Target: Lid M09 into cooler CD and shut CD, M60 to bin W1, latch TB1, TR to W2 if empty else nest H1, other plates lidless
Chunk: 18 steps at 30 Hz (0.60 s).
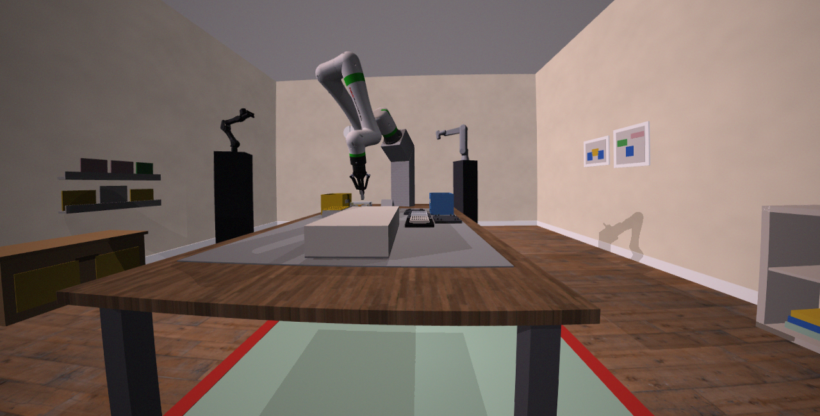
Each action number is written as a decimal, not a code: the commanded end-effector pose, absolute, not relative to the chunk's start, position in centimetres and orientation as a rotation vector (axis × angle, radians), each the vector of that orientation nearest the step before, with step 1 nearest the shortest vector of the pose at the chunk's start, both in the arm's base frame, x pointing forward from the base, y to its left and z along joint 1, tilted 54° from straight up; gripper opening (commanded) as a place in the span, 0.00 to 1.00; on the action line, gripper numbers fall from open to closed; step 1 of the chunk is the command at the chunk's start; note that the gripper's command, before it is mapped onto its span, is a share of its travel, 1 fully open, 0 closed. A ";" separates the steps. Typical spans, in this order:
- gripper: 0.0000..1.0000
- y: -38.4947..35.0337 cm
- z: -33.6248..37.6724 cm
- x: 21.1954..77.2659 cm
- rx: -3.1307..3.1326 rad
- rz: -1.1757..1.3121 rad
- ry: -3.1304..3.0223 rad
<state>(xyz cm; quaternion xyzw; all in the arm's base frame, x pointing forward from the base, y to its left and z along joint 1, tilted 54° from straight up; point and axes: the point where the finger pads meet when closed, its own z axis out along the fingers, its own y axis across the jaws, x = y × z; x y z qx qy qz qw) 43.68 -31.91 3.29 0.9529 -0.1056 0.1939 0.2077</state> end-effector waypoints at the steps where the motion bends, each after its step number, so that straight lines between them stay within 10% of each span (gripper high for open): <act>1: 0.00 -31.7 3.6 43.3 2.654 0.539 -0.294; 18: 0.00 -30.3 5.4 41.3 2.654 0.539 -0.294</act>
